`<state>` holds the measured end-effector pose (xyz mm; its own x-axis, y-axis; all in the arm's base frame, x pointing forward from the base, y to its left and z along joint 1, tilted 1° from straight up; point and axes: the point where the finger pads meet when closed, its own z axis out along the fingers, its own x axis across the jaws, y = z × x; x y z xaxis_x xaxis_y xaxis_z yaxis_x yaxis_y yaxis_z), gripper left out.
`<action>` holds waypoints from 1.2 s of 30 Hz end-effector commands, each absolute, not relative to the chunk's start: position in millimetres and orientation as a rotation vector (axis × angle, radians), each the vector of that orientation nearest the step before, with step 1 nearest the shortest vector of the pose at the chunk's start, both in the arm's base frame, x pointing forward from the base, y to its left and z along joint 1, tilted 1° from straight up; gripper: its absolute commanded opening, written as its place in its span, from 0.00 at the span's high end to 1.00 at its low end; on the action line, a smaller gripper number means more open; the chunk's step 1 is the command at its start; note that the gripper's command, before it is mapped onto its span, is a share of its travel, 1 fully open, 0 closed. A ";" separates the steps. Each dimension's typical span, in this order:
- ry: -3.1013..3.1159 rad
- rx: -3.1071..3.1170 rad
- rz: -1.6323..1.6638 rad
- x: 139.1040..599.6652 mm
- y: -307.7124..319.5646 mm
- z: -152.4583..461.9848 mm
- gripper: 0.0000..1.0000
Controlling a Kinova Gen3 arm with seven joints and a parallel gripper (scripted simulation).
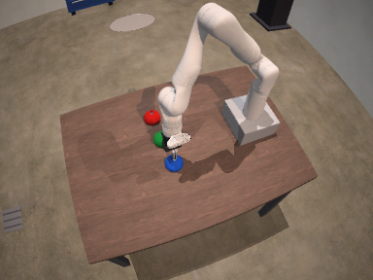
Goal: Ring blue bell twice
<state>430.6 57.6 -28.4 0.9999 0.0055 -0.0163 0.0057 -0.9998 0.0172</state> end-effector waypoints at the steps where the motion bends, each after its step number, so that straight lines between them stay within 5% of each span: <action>1: 0.009 3.124 -0.026 430.4 57.7 -28.4 0.83; 36: 0.009 3.124 -0.026 430.3 57.6 -32.4 0.83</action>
